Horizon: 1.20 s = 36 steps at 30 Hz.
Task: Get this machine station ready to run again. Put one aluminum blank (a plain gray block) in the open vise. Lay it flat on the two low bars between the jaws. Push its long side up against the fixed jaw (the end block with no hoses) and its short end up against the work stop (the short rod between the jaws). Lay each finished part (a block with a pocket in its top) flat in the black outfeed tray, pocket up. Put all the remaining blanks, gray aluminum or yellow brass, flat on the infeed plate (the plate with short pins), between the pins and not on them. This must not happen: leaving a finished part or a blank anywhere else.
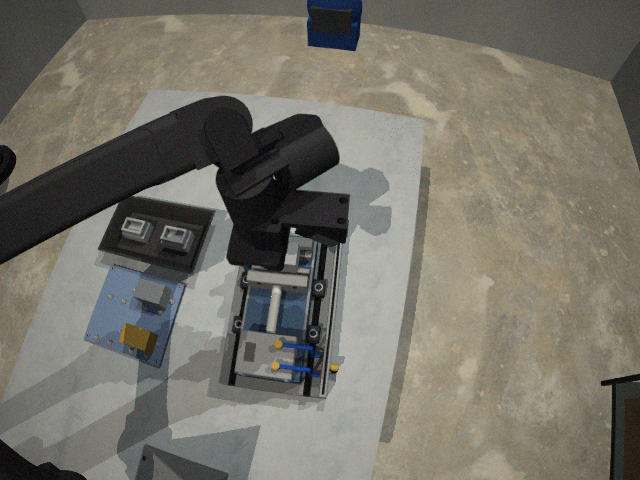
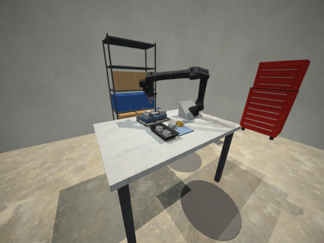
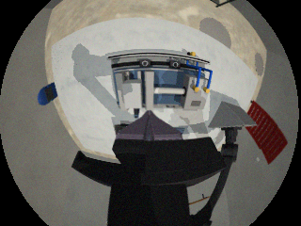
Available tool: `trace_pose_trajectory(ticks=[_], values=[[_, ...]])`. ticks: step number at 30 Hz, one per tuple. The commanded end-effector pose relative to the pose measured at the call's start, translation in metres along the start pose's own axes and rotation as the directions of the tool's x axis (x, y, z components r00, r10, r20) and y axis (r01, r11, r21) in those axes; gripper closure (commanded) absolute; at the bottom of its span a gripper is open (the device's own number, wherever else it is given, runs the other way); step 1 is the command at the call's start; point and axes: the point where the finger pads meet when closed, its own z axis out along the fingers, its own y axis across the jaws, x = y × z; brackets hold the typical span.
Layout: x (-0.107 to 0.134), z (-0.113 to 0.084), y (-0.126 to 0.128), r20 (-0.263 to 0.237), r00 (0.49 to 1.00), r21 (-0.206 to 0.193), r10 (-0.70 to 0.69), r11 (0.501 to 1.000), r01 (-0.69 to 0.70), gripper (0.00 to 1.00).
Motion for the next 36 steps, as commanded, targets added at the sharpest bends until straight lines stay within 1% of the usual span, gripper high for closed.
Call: trace_pose_trajectory(ticks=[1, 10, 13, 16, 18, 21, 24, 26, 27, 31, 36], values=[[0.002, 0.007, 0.003, -0.004, 1.000, 0.017, -0.010, 1.000, 0.010, 1.00], [0.003, 0.009, 0.005, -0.005, 0.999, 0.020, -0.039, 0.999, 0.039, 1.00], [0.000, 0.005, 0.012, 0.000, 0.991, 0.015, -0.131, 0.991, 0.131, 1.00], [-0.004, 0.003, 0.019, 0.002, 0.957, 0.013, -0.289, 0.957, 0.289, 1.00], [-0.008, 0.002, 0.023, 0.002, 0.909, 0.012, -0.417, 0.909, 0.417, 1.00], [-0.015, 0.001, 0.030, 0.006, 0.847, 0.007, -0.531, 0.847, 0.531, 1.00], [-0.023, -0.001, 0.036, 0.011, 0.769, 0.004, -0.639, 0.770, 0.639, 1.00], [-0.023, -0.001, 0.036, 0.011, 0.769, 0.004, -0.639, 0.770, 0.639, 1.00], [-0.025, -0.001, 0.038, 0.013, 0.693, 0.005, -0.721, 0.693, 0.721, 1.00], [-0.034, -0.002, 0.044, 0.018, 0.559, 0.006, -0.829, 0.559, 0.829, 1.00], [-0.041, -0.003, 0.048, 0.021, 0.359, 0.012, -0.933, 0.359, 0.933, 1.00]])
